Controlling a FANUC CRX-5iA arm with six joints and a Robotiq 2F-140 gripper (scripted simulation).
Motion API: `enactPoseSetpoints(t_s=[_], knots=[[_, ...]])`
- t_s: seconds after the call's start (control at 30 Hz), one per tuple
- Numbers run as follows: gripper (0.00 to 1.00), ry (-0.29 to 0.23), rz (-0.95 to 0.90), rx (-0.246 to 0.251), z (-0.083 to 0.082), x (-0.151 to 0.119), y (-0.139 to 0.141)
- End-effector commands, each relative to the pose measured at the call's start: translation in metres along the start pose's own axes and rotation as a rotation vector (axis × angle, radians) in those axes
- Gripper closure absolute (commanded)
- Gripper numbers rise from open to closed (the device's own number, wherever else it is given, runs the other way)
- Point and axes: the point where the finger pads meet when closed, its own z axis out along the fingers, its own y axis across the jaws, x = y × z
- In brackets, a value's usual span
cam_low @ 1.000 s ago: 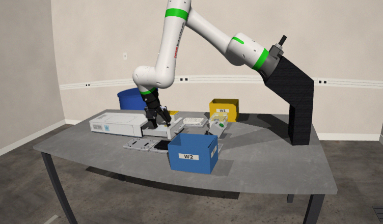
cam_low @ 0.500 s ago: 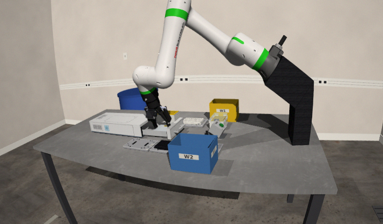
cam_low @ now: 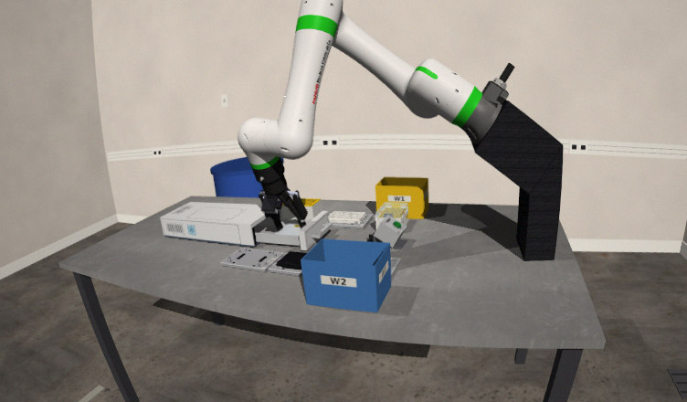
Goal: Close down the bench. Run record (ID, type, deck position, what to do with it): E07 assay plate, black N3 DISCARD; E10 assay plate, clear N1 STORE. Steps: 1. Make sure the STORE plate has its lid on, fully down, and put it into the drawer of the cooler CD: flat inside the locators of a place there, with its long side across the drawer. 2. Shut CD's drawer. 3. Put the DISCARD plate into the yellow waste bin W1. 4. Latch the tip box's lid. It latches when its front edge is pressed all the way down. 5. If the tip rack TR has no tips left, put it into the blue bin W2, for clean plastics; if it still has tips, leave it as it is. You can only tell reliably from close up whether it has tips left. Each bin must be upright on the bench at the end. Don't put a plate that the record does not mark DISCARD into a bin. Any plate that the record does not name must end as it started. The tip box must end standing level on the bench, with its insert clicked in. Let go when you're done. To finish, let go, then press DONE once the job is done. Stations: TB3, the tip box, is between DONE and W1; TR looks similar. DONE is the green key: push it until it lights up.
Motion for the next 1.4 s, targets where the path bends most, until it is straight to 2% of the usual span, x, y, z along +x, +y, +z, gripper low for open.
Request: enactPoseSetpoints(t_s=[0.0,0.03,0.07,1.0,1.37], knots=[[0.90,0.000,0.001,-0.001,0.000,0.000,0.001],[0.90,0.000,0.001,-0.001,0.000,0.000,0.001],[0.35,0.000,0.001,-0.001,0.000,0.000,0.001],[0.35,0.000,0.001,-0.001,0.000,0.000,0.001],[0.35,0.000,0.001,-0.001,-0.014,-0.006,0.001]])
